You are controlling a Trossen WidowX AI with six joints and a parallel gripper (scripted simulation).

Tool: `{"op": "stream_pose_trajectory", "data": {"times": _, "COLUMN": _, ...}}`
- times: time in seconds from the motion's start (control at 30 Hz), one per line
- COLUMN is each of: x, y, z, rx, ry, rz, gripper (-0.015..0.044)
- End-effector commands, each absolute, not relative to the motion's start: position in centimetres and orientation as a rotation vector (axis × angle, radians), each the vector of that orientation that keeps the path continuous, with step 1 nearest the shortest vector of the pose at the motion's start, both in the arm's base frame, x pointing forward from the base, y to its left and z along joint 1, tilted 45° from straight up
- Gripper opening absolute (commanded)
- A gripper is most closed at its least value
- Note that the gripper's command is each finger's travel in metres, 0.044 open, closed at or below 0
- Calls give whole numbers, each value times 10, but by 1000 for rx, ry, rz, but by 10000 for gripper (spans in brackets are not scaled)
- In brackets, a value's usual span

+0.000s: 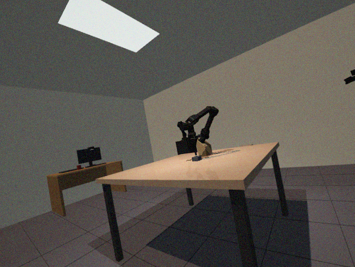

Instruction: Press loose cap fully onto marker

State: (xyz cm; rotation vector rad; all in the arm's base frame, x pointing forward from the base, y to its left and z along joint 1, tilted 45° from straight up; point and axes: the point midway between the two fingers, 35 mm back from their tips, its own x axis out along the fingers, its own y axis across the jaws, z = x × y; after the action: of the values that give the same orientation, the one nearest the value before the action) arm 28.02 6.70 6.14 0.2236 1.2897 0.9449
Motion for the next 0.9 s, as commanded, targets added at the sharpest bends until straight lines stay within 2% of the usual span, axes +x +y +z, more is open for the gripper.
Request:
{"op": "stream_pose_trajectory", "data": {"times": 0.0, "x": 278, "y": 70, "z": 63, "rx": 232, "ry": 1289, "rz": 941, "gripper": 0}}
{"op": "stream_pose_trajectory", "data": {"times": 0.87, "x": 279, "y": 95, "z": 37, "rx": 232, "ry": 1289, "rz": 940, "gripper": 0}}
